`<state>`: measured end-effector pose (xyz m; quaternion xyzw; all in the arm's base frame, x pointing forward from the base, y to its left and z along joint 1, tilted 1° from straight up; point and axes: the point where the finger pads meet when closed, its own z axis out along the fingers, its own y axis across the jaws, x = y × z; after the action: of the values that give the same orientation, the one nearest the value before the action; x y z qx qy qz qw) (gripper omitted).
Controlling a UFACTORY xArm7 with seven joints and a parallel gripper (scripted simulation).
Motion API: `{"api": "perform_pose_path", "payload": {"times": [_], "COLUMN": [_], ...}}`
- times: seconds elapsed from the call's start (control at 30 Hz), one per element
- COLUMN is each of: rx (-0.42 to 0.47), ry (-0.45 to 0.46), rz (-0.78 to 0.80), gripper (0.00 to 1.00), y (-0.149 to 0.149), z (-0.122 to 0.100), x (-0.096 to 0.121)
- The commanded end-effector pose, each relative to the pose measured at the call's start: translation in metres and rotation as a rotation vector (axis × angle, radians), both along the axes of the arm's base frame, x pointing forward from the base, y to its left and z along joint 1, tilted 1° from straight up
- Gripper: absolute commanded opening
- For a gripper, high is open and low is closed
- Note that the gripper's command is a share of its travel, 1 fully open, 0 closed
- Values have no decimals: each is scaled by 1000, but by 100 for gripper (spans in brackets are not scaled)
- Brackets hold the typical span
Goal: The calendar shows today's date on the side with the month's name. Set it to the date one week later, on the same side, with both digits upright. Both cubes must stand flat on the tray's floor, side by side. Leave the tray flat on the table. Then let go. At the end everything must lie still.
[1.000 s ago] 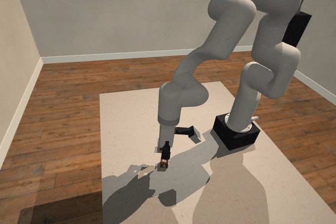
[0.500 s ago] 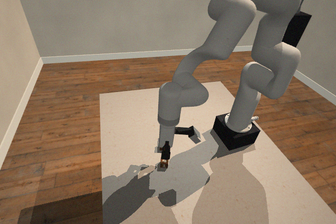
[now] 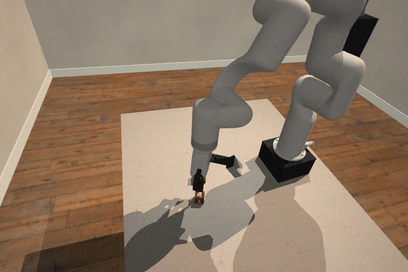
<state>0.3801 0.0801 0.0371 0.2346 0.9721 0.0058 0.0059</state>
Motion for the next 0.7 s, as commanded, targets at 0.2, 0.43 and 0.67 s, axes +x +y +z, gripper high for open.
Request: {"api": "perform_pose_path", "payload": {"times": [0.2,0.43,0.67], "rx": [0,2,6], "ry": [-3,-3,-1], "rz": [-350,-488,-720], "gripper": [100,100,100], "y": [-10,-14,-21], "z": [1,1,1], "x": [-1,-2,-3]}}
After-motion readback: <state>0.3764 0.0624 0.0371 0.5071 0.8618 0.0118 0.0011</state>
